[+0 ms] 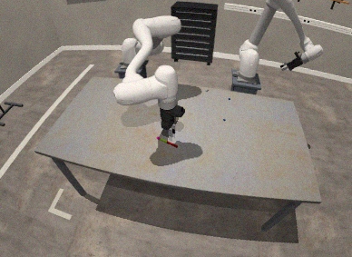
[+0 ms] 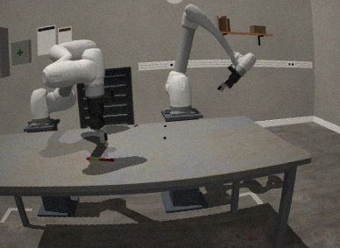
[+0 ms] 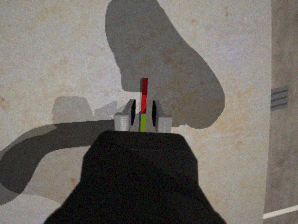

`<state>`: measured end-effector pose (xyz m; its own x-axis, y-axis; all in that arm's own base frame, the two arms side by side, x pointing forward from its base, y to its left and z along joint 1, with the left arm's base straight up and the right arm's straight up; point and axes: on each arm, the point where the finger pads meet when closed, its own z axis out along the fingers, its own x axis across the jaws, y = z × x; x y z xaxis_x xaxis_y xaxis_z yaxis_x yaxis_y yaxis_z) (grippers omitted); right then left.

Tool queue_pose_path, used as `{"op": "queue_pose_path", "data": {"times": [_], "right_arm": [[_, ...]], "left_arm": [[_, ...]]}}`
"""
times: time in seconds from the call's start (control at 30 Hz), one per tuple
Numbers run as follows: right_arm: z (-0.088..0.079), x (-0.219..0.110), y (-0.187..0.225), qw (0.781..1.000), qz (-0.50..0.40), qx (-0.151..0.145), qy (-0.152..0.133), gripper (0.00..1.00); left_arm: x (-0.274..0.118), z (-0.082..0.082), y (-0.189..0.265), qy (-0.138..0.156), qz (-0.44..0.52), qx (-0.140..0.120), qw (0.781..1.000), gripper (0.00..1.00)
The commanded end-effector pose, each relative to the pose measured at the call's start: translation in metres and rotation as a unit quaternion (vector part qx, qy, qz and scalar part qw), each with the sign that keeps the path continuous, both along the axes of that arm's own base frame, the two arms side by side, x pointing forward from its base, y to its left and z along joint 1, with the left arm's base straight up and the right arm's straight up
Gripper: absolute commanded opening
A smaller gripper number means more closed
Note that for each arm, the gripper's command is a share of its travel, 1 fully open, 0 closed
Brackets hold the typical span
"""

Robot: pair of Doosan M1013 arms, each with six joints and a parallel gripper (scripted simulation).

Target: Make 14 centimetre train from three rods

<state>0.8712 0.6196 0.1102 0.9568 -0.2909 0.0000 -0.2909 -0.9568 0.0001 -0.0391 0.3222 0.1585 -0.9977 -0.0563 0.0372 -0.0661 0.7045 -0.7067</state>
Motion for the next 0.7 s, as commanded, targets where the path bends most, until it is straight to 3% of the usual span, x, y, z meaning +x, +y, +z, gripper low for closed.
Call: {"op": "queue_pose_path", "data": {"times": [0.0, 0.1, 0.13, 0.67], "right_arm": [[0.0038, 0.0003, 0.0001, 1.0, 0.0, 0.0, -0.001, 0.54], [0.0038, 0.0003, 0.0001, 1.0, 0.0, 0.0, -0.001, 0.54], [0.0038, 0.0003, 0.0001, 1.0, 0.0, 0.0, -0.001, 1.0], [0.0038, 0.0003, 0.0001, 1.0, 0.0, 0.0, -0.001, 1.0]], "left_arm": [[-0.0001, 0.0003, 0.0002, 0.0, 0.0, 0.0, 1.0, 1.0], [-0.0001, 0.0003, 0.0002, 0.0, 0.0, 0.0, 1.0, 1.0], [-0.0001, 0.0003, 0.0002, 0.0, 0.0, 0.0, 1.0, 1.0], [-0.0001, 0.0003, 0.0002, 0.0, 0.0, 0.0, 1.0, 1.0]]}}
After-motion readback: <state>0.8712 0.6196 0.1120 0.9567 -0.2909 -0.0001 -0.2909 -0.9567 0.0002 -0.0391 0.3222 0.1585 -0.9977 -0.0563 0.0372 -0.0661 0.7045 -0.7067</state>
